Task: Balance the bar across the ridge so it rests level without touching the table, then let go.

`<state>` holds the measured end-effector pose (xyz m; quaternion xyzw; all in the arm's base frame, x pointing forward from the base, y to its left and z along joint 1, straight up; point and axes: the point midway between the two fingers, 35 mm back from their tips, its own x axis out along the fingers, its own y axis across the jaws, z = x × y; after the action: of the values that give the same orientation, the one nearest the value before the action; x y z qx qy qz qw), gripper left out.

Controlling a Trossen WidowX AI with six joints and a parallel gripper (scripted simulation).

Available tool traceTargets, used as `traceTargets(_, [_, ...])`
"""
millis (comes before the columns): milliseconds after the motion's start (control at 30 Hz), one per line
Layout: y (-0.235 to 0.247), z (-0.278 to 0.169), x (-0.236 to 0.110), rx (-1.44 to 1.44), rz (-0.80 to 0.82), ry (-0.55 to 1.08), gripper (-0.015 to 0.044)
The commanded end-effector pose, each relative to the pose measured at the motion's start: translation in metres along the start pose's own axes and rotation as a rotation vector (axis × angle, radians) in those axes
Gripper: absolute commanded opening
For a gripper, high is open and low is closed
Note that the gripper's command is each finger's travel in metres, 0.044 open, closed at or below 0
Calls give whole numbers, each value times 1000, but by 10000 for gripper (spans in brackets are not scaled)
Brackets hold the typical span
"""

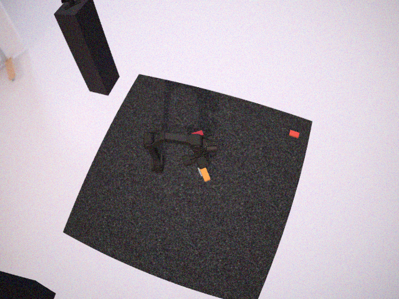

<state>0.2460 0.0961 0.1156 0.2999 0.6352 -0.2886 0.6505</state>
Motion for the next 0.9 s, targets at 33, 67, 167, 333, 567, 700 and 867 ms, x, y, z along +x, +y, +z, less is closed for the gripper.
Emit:
traceTargets(33, [0,0,0,0,0,0,170])
traceTargets(67, [0,0,0,0,0,0,170])
traceTargets(167, [0,0,0,0,0,0,171])
traceTargets(333, [0,0,0,0,0,0,172])
traceTargets(567, [0,0,0,0,0,0,173])
traceTargets(700, [0,0,0,0,0,0,185])
traceTargets(867, [0,0,0,0,0,0,185])
